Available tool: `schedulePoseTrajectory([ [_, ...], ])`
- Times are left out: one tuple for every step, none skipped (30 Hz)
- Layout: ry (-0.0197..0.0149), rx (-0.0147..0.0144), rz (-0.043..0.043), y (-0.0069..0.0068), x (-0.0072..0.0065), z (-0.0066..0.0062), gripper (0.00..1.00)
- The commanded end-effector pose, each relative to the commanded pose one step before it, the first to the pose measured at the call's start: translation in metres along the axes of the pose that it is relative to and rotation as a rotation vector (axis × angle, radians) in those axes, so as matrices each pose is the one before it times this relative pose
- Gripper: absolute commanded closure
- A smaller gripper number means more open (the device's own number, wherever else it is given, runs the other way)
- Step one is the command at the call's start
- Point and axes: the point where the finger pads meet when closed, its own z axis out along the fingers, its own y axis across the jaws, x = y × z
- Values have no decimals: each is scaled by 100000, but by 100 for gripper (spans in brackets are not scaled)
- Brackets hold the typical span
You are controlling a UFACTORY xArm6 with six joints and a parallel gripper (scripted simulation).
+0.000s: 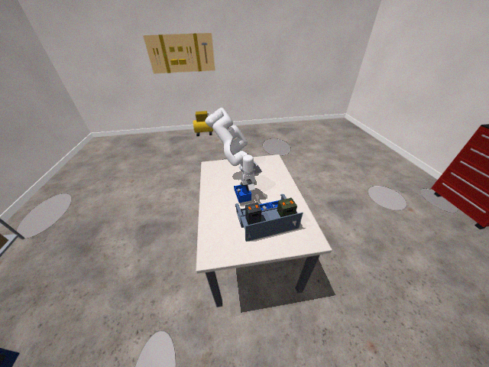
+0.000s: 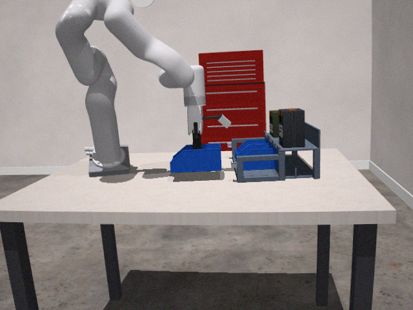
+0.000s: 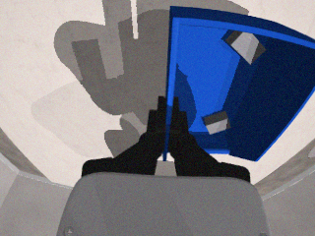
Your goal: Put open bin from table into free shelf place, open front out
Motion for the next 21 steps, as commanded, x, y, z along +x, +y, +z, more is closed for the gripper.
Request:
schedulePoseTrajectory([
  [313,152,-27,178,97,-92,100],
  [0,0,0,0,0,0,100],
  [0,0,0,0,0,0,100],
  [0,0,0,0,0,0,100],
  [0,0,0,0,0,0,100],
  [0,0,0,0,0,0,100],
  [-6,-13,-9,272,-36,8,100],
  [2,-2,2,299,-35,5,100],
  [2,-2,2,299,-35,5,100],
  [2,-2,2,299,-35,5,100],
  [2,-2,2,299,-35,5,100],
  [0,0,0,0,0,0,100],
  [0,0,0,0,0,0,100],
  [0,0,0,0,0,0,100],
  [0,0,0,0,0,0,100],
  [0,0,0,0,0,0,100],
  [0,0,0,0,0,0,100],
  [0,0,0,0,0,0,100],
  [0,0,0,0,0,0,100],
  [0,0,0,0,0,0,100],
  [0,0,0,0,0,0,100],
])
